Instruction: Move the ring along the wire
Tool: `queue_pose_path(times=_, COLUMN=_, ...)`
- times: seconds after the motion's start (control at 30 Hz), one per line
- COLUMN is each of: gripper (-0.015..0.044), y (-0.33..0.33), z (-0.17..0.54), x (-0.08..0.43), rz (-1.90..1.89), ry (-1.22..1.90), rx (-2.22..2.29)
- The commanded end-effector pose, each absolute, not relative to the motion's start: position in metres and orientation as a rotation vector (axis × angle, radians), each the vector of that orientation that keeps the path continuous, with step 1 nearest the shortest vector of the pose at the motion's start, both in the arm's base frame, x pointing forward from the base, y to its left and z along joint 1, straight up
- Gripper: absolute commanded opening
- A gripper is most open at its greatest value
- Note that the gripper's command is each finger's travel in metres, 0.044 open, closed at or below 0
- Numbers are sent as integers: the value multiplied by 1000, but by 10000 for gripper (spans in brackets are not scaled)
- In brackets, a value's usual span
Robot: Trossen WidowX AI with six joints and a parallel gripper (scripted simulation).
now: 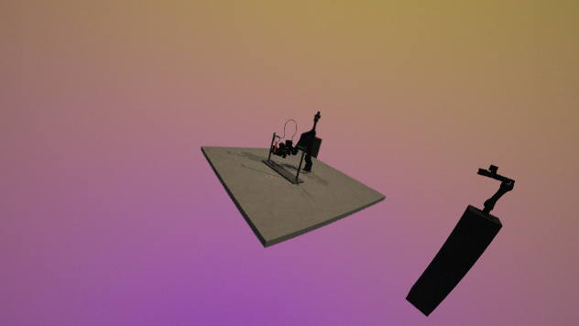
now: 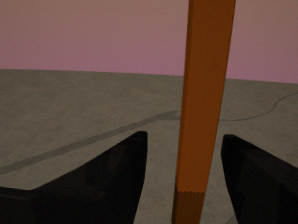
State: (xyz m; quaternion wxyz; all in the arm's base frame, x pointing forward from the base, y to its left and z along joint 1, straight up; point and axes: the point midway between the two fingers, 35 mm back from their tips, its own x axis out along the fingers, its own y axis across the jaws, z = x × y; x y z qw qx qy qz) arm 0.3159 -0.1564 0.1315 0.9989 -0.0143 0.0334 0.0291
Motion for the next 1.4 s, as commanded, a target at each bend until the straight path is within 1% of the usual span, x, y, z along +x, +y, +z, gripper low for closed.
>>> queue_pose_path(times=0.0, gripper=160, y=-157, z=129, x=320, rz=55, ry=71, rx=-19)
queue_pose_path(times=0.97, gripper=160, y=-157, z=129, x=320, rz=55, ry=71, rx=-19)
queue_pose_path(times=1.37, gripper=-150, y=-156, z=130, x=320, rz=59, ry=69, rx=-25)
